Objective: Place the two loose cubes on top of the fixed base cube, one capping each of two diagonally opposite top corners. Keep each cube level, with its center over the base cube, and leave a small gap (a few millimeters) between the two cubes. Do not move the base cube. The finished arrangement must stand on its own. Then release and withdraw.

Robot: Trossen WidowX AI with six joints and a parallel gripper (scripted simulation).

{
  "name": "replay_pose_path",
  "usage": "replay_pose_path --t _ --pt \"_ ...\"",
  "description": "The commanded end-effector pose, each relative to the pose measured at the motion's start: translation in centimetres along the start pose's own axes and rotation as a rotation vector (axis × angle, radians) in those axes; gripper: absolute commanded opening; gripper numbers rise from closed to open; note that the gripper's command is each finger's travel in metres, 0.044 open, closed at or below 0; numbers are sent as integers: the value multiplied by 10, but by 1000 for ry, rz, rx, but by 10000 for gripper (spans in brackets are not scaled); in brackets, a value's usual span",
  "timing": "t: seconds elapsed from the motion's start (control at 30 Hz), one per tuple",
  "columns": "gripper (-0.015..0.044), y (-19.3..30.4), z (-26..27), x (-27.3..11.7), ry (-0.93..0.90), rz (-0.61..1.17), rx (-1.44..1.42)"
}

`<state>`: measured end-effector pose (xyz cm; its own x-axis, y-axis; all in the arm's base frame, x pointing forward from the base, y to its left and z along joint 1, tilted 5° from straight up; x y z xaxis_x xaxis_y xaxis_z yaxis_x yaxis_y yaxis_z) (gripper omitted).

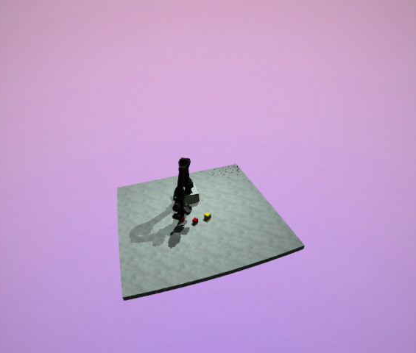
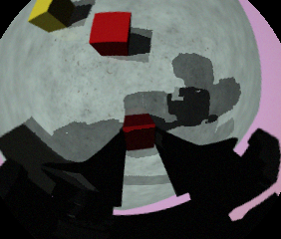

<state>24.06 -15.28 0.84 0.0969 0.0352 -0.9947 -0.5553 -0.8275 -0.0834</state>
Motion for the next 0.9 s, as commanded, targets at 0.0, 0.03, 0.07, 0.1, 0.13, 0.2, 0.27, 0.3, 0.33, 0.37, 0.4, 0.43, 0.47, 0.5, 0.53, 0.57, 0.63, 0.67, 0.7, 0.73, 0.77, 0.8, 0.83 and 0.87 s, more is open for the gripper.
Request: replay_pose_path --t 0.0,0.03,0.07,0.1,0.13,0.2,0.27,0.3,0.33,0.37,0.4,0.43,0.47,0.5,0.53,0.57,0.63,0.67,0.7,0.73,0.77,0.8,0.83,0.87 --pt "105 1 -1 -7 -6 4 5" --pt "105 1 -2 -10 -6 4 5" --pt "105 1 -2 -13 -6 4 5" --pt "105 1 -3 -16 -6 4 5" --pt "105 1 -3 -19 -6 4 5" --pt "105 1 -4 -25 -5 4 5" --pt "105 1 -5 -31 -5 4 5" --pt "105 1 -5 -34 -5 5 5" --pt "105 1 -5 -37 -5 5 5" --pt "105 1 -6 -40 -5 5 5" --pt "105 1 -6 -43 -5 5 5" --pt "105 1 -6 -46 -5 5 5" --pt "105 1 -6 -49 -5 5 5" --pt "105 1 -6 -52 -5 5 4" --pt "105 1 -6 -55 -5 5 4" --pt "105 1 -6 -58 -5 5 4" --pt "105 1 -6 -65 -5 5 4" --pt "105 1 -6 -68 -5 5 4" --pt "105 1 -6 -71 -5 5 4" --pt "105 1 -6 -74 -5 5 4" --pt "105 1 -6 -77 -5 5 4" --pt "105 1 -6 -80 -5 5 4" --pt "105 1 -5 -84 -5 5 4" --pt "105 1 -5 -87 -5 5 4"
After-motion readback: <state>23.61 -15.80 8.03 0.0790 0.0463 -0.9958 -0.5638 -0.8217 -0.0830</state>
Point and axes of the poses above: the point midway between the two fingers, 35 mm back from their tips, its own x axis out along the fingers, its own z axis across the jaws, y = z × x, the point moved 3 cm from there along -x, back along the fingers, and after that the axes turned 13 degrees about -x, right-handed, at the moved point
